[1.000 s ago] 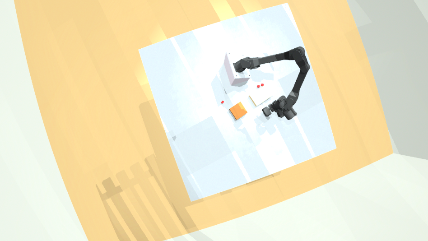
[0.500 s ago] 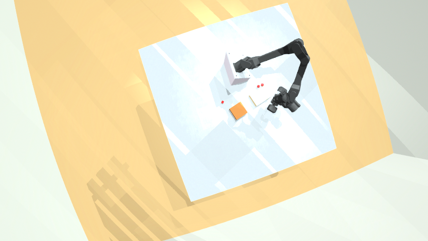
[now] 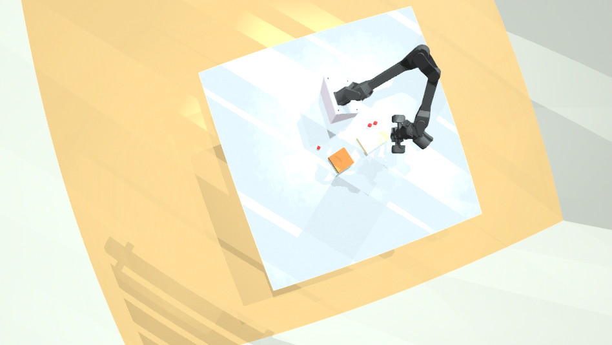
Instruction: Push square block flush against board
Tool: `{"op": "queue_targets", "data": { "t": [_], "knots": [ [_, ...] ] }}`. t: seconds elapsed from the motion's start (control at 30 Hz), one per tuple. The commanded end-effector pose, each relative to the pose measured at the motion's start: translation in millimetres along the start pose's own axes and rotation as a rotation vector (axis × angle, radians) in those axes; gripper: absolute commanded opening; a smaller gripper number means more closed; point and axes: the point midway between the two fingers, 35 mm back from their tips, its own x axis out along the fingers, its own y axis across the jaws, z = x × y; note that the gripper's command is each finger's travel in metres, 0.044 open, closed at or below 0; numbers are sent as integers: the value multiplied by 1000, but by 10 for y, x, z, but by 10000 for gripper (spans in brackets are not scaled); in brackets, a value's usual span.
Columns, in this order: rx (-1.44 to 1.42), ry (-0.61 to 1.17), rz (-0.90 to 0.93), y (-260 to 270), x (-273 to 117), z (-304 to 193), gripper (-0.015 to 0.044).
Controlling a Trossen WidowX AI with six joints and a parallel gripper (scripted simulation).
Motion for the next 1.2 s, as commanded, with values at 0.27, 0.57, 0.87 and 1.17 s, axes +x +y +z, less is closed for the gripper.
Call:
{"op": "queue_targets", "data": {
  "t": [0.27,0.57,0.87,1.17],
  "knots": [
    [-422,-7,1,387,-18,1,0],
    [-609,-13,3,553,-26,-16,0],
    [-609,-12,4,562,508,-5,0],
    [-609,-11,4,545,533,-28,0]
  ]
}}
